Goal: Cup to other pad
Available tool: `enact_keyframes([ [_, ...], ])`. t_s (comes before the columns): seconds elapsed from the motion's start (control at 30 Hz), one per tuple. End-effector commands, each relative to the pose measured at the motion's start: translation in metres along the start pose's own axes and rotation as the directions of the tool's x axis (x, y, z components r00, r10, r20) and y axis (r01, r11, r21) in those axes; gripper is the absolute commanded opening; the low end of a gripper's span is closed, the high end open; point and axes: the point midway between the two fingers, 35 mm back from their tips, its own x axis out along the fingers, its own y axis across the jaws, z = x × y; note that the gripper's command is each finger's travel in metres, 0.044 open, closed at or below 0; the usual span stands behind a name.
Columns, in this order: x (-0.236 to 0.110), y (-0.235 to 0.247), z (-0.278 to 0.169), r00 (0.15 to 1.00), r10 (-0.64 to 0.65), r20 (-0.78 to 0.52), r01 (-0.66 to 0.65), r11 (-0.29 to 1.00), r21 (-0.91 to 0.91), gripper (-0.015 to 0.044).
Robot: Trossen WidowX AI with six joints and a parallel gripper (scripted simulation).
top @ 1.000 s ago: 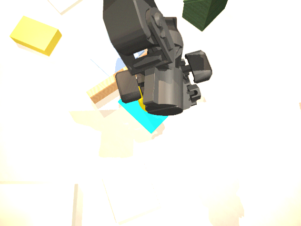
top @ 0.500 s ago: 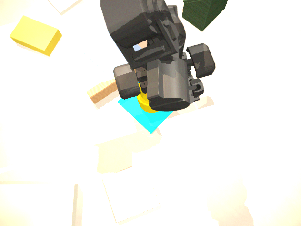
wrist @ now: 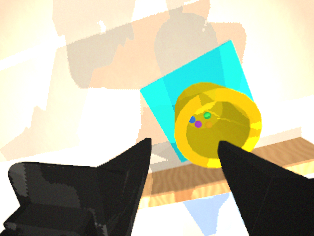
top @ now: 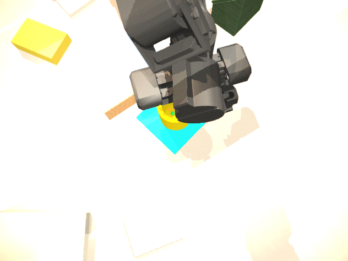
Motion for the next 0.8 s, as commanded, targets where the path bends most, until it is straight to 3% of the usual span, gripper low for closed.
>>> enact_keyframes([
  [0.0,0.000,0.000,0.000,1.000,-0.001,0.000,0.001,1.000,-0.002,0.0330],
  [0.13,-0.003,0.000,0.001,1.000,-0.001,0.001,0.001,1.000,-0.001,0.0435],
  [0.77,-0.065,0.000,-0.001,1.000,0.002,0.007,-0.002,1.000,0.006,0.0440],
])
